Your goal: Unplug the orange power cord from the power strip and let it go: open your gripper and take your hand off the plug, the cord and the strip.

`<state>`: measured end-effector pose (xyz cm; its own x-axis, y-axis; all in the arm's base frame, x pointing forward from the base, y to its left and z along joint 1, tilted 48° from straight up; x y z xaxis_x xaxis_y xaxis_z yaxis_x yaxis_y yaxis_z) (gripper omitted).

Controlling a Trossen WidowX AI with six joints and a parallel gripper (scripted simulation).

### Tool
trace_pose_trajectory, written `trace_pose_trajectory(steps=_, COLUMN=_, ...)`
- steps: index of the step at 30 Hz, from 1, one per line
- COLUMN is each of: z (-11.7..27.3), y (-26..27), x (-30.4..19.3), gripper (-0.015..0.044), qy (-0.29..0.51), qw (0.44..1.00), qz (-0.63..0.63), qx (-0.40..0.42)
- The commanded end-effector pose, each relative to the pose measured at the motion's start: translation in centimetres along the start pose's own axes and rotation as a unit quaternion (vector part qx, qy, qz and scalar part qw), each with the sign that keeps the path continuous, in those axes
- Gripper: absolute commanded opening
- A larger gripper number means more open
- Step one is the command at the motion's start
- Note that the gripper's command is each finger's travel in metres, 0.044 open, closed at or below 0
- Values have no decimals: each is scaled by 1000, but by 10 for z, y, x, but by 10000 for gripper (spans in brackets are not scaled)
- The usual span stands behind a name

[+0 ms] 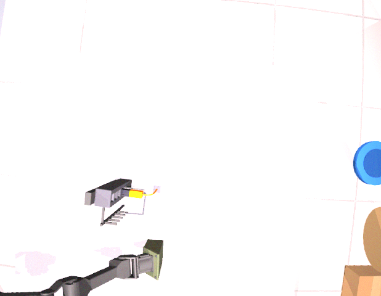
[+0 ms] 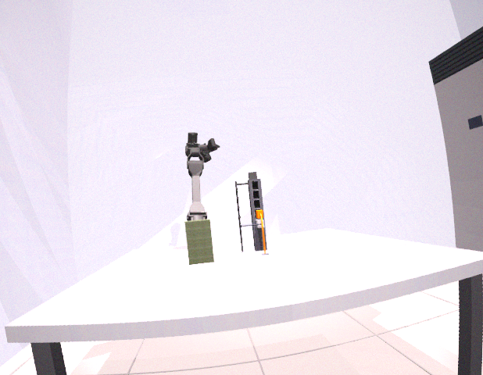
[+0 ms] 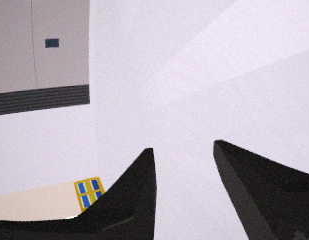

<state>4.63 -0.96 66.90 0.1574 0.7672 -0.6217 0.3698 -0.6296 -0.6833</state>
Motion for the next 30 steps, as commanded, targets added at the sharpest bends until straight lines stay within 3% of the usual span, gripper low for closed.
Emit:
trace_pose_trajectory(steps=1, z=-3, y=-16, x=21, gripper=160, qy=16, qw=997, qz=77, qx=-8)
trace_pose_trajectory(steps=14, z=-25, y=-35, x=75, gripper=160, qy=53, qw=952, qz=302, qx=-7)
trace_pose_trajectory(steps=30, z=-75, y=-20, x=139, gripper=160, qy=35, qw=842, qz=538, qx=12)
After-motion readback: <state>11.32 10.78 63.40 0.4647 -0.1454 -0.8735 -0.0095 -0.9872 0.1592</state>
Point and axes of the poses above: the point midway between the two fingers, 35 mm back from their tips, its own z axis back along the fingers, its own y axis across the jaws, x = y × z, the point moved 10 cm from there along z, back along the fingers, and after that the axes turned 11 degrees about -z, right-handed, at the moved point
